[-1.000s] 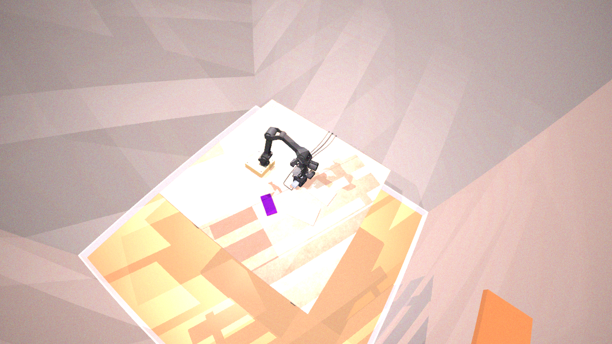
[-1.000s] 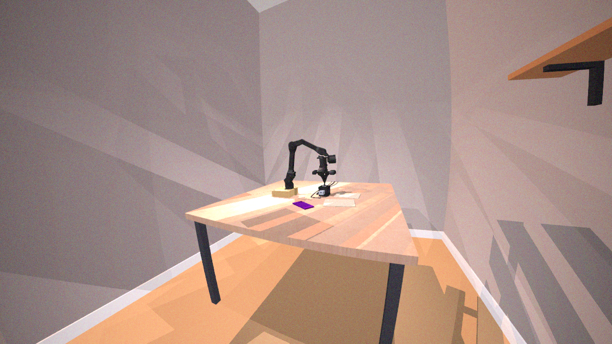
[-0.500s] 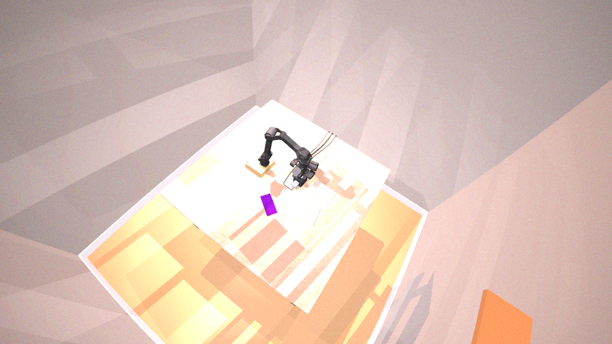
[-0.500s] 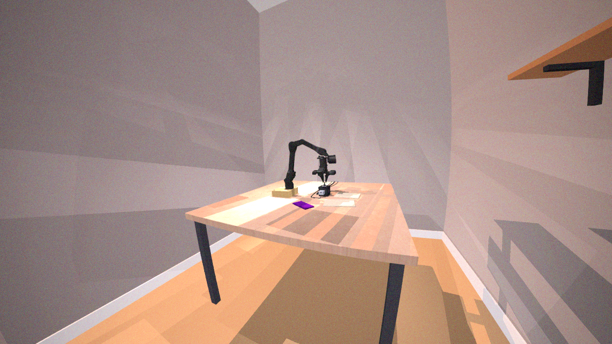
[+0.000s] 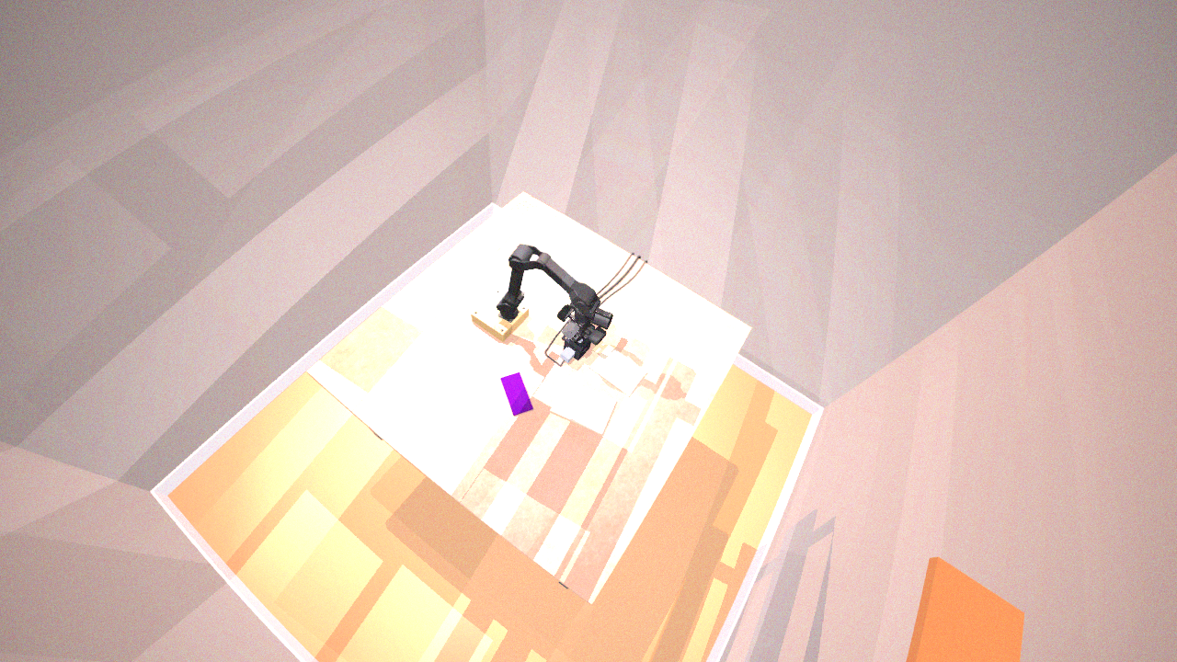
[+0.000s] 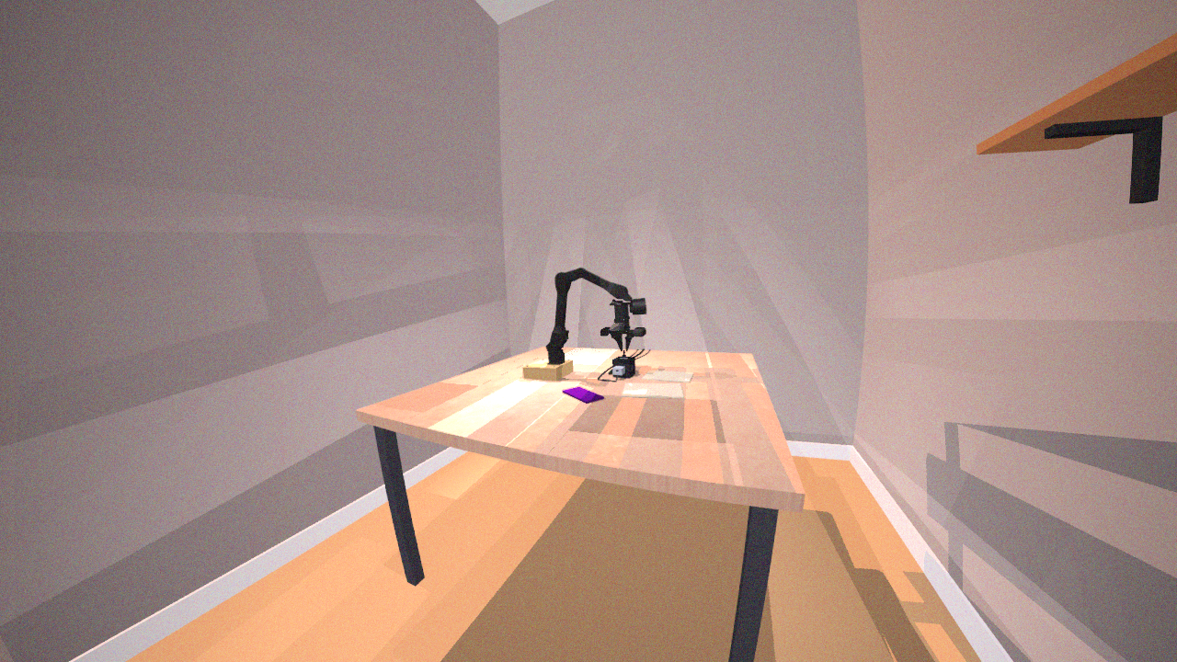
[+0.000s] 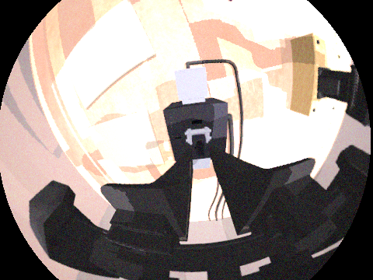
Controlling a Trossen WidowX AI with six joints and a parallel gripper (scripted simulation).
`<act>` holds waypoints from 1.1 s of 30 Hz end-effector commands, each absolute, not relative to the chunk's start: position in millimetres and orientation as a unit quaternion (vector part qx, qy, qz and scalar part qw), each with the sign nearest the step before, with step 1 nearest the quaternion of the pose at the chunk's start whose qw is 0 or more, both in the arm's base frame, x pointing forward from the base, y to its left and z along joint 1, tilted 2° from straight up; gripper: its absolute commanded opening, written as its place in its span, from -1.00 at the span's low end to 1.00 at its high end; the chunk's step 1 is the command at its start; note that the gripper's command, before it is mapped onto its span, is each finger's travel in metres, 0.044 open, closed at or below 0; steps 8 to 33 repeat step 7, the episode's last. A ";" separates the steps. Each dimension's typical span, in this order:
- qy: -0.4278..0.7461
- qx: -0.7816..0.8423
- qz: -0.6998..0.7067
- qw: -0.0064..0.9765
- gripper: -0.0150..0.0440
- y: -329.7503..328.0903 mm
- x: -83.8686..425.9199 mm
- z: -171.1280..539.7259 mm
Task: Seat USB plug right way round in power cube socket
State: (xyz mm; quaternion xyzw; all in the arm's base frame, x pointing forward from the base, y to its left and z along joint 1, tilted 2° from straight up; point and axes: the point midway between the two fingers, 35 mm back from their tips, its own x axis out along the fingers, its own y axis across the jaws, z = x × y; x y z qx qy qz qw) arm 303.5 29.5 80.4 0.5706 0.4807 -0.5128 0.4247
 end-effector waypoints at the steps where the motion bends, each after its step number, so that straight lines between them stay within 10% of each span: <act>1: 0.480 0.571 -0.512 0.425 -0.17 29.4 304.1 84.7; 33: 0.480 0.571 -0.512 0.425 -0.17 29.3 304.2 90.7</act>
